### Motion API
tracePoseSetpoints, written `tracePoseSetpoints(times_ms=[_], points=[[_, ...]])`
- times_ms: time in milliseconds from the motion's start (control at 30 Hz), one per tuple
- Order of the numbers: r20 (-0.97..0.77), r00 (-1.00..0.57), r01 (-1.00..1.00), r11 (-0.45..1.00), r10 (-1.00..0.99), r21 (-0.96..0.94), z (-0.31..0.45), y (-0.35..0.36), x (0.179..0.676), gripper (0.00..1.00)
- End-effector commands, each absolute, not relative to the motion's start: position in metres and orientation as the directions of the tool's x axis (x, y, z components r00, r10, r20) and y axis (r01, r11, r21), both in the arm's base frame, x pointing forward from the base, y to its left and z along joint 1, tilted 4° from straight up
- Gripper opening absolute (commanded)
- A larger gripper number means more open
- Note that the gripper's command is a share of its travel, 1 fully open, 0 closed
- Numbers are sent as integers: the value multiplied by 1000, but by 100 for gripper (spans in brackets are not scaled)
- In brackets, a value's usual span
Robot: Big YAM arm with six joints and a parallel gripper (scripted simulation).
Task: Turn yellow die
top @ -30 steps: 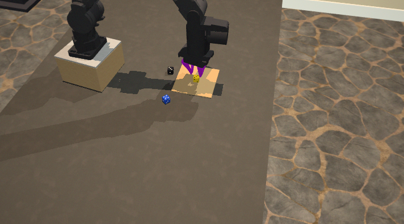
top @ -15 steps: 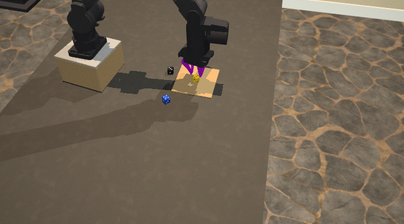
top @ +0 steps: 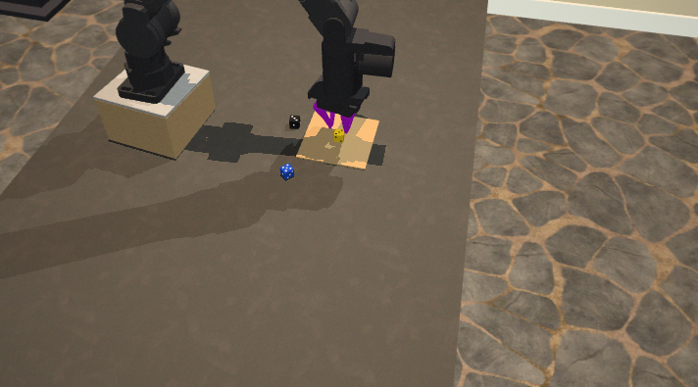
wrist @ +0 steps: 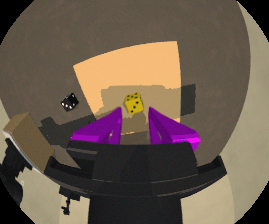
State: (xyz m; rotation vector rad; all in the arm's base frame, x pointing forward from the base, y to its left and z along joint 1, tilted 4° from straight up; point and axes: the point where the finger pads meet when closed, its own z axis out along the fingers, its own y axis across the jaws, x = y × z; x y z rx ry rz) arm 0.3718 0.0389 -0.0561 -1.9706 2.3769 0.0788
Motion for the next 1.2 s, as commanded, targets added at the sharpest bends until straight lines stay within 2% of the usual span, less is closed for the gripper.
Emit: tracePoseSetpoints(times_ms=[0, 1167], points=[[-84, -185, -982, 187, -979, -13, -53, 43, 377, 34], [-87, -184, -982, 187, -979, -25, -49, 43, 379, 34]])
